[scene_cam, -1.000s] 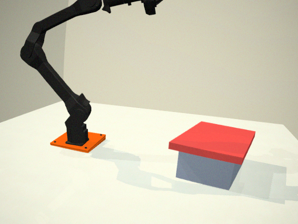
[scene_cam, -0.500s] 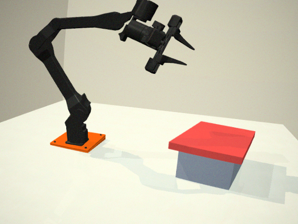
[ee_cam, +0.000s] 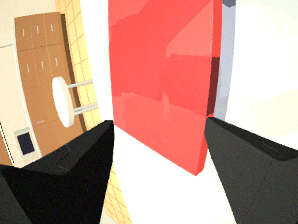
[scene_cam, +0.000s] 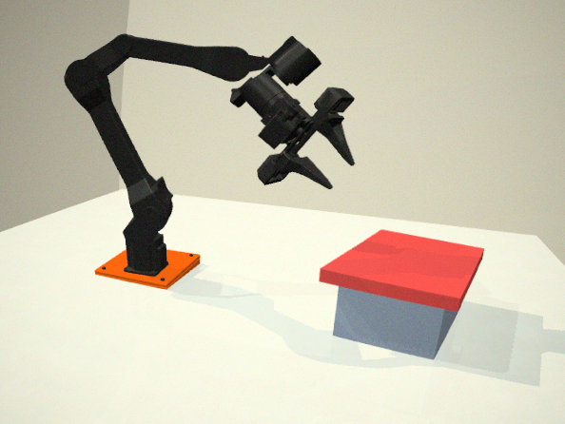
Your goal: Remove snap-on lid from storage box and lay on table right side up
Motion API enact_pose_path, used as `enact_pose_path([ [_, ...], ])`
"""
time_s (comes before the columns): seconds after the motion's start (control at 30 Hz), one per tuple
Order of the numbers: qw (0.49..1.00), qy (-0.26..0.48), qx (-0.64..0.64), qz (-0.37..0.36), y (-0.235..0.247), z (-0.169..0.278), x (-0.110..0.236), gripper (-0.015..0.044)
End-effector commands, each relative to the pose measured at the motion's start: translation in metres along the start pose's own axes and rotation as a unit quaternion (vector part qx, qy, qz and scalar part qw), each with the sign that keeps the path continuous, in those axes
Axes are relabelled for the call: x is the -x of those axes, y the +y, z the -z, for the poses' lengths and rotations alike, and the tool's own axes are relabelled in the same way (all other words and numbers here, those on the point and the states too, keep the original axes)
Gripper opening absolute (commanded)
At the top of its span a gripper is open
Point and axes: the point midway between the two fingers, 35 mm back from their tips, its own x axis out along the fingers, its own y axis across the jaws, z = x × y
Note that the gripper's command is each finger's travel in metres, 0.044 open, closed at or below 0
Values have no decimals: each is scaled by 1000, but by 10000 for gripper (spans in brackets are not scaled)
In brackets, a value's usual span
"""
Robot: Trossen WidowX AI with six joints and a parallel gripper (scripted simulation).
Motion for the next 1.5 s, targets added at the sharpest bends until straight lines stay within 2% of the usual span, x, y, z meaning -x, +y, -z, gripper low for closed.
enact_pose_path([
  [0.0,1000,1,1,-1,1,0,0,235],
  [0.13,1000,-6,-2,7,-7,-2,-4,235],
  [0.37,1000,-6,-2,7,-52,-2,-41,235],
  [0.63,1000,-6,-2,7,-52,-2,-44,235],
  [1.47,1000,-7,-2,7,-51,-1,-85,235],
])
